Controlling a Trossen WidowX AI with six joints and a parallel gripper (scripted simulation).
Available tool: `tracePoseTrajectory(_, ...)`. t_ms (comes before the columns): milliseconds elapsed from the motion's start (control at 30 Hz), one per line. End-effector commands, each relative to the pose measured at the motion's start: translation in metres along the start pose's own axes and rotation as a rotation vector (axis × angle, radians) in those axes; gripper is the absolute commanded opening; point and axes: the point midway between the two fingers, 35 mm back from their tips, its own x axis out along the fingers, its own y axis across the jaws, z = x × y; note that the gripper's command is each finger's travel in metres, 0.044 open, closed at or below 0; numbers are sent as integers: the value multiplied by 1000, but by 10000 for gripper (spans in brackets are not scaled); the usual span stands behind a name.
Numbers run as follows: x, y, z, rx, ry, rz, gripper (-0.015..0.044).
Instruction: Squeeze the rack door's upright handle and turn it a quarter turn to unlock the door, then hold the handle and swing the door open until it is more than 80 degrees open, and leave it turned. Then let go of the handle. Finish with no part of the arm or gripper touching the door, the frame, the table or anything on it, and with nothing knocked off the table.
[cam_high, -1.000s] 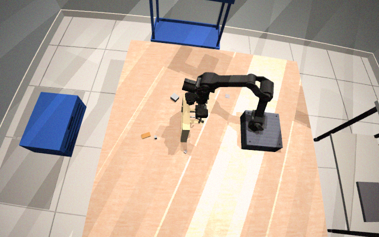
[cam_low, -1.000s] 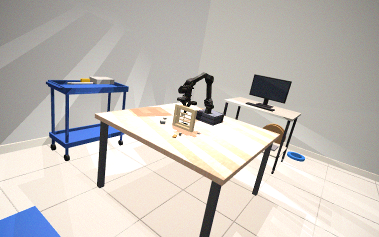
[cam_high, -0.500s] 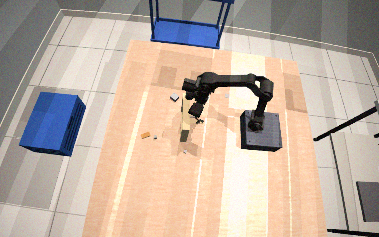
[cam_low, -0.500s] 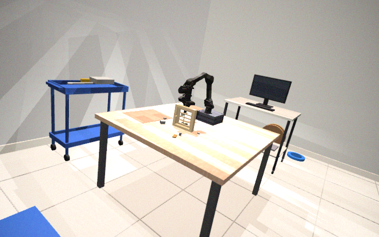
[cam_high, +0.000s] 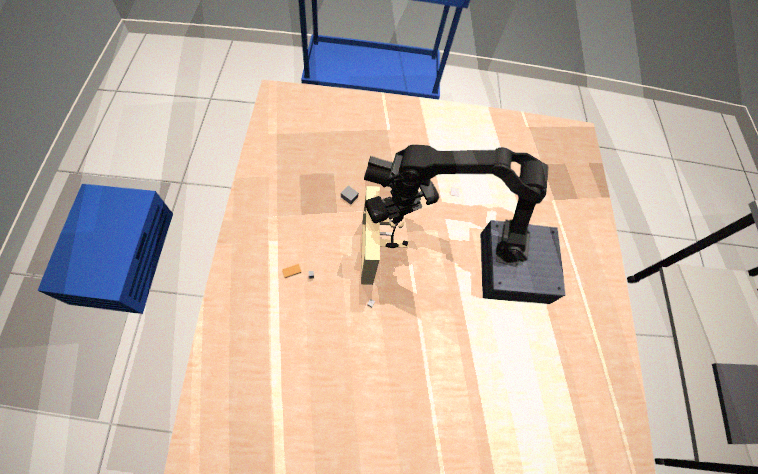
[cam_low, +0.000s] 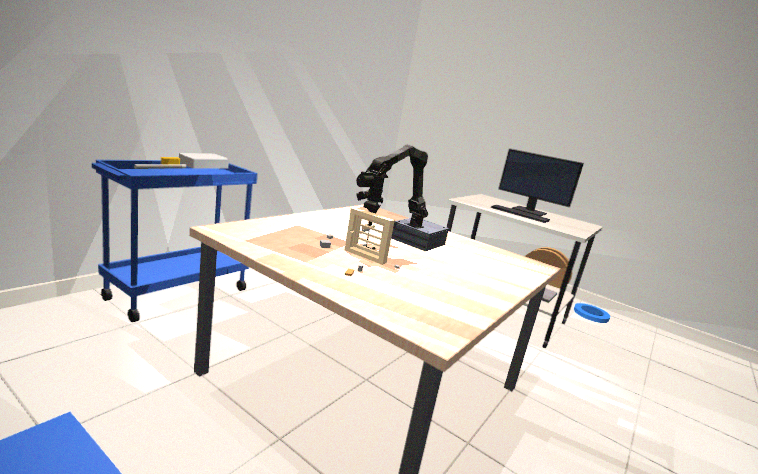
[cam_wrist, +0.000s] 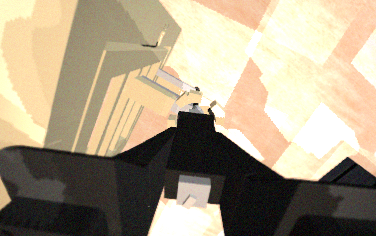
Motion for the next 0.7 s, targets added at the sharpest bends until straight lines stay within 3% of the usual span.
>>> tracePoseTrajectory(0, 1, 0, -1, 191, 3, 0, 19)
tracePoseTrajectory(367, 1, 0, -1, 724, 3, -1, 19)
tracePoseTrajectory(667, 1, 0, -1, 757, 3, -1, 19)
